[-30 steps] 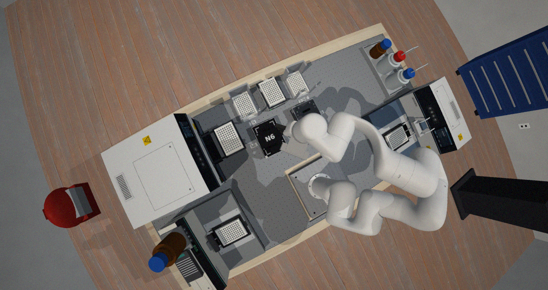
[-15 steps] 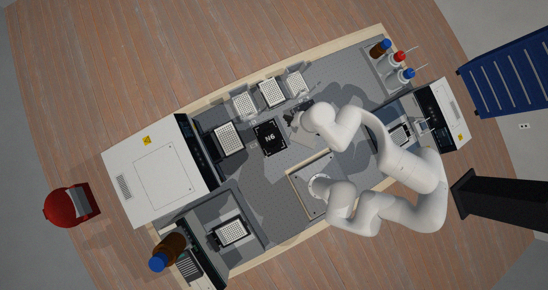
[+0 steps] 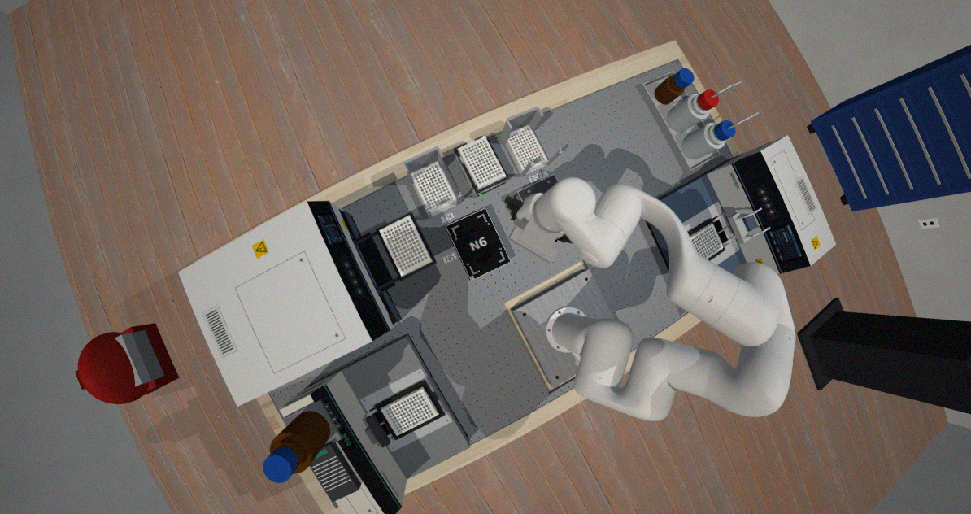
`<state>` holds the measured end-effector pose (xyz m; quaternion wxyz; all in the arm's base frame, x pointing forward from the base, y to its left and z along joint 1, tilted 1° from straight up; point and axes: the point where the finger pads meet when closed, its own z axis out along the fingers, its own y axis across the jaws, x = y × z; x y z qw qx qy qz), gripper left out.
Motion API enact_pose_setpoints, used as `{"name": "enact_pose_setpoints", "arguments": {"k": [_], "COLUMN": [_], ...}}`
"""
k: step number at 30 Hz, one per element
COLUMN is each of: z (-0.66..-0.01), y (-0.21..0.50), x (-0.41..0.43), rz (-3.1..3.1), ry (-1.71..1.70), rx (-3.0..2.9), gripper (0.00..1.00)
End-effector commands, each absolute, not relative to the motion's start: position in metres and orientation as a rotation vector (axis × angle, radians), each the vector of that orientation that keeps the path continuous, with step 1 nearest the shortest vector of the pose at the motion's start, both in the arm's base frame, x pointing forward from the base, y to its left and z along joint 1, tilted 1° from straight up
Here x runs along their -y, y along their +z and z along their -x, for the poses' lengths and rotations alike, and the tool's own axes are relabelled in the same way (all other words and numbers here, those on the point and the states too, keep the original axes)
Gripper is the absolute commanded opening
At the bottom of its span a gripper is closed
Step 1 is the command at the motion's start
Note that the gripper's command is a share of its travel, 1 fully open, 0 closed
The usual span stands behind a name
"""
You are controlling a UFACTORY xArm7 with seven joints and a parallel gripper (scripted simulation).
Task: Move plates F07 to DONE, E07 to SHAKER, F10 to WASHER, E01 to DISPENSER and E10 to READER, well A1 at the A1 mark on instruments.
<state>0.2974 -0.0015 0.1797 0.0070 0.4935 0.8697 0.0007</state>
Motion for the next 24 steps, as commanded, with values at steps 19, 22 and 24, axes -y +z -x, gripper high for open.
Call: {"name": "enact_pose_setpoints", "arguments": {"k": [19, 22, 24], "z": [-0.2988, -0.2988, -0.2989], "y": [0.1812, 0.1812, 0.1812], "x": [0.0014, 0.0014, 0.0014], "rz": [-2.419, -2.496, -2.569], "ry": [0.016, 0.017, 0.018], "rx": [-1.976, -1.878, -1.777], "gripper": [1.0, 1.0, 1.0]}}
